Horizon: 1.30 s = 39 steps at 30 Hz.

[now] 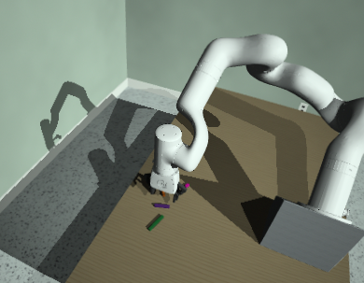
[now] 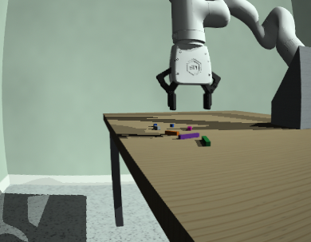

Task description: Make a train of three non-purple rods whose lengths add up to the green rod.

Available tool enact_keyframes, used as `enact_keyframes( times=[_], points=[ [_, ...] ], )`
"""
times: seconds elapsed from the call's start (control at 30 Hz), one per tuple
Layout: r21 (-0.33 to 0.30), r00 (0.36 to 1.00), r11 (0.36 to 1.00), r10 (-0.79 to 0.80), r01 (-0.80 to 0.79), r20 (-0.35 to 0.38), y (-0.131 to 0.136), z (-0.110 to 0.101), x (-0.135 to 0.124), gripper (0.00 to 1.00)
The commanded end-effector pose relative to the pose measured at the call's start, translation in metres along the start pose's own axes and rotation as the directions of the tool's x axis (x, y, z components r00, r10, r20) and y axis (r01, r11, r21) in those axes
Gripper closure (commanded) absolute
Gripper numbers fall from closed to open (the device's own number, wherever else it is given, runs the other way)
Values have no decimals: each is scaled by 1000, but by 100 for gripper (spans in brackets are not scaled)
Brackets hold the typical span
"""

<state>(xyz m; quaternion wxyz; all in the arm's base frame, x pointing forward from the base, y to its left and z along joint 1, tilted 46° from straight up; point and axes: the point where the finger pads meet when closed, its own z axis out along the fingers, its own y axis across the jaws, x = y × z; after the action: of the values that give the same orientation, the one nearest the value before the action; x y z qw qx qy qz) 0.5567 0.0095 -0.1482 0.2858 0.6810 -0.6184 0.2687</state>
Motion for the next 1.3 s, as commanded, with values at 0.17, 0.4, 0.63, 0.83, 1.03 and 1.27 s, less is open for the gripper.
enact_keyframes(
  times=[0.17, 0.4, 0.63, 0.83, 1.03, 1.27],
  points=[
    [2, 1000, 1000, 1, -1, 0, -1, -1, 0, 0],
    [2, 1000, 1000, 1, -1, 0, -1, -1, 0, 0],
    [2, 1000, 1000, 1, -1, 0, -1, -1, 0, 0],
    [2, 1000, 1000, 1, -1, 0, -1, -1, 0, 0],
    [2, 1000, 1000, 1, -1, 0, -1, -1, 0, 0],
    [1, 998, 998, 58, -58, 2, -4, -2, 8, 0]
  ],
)
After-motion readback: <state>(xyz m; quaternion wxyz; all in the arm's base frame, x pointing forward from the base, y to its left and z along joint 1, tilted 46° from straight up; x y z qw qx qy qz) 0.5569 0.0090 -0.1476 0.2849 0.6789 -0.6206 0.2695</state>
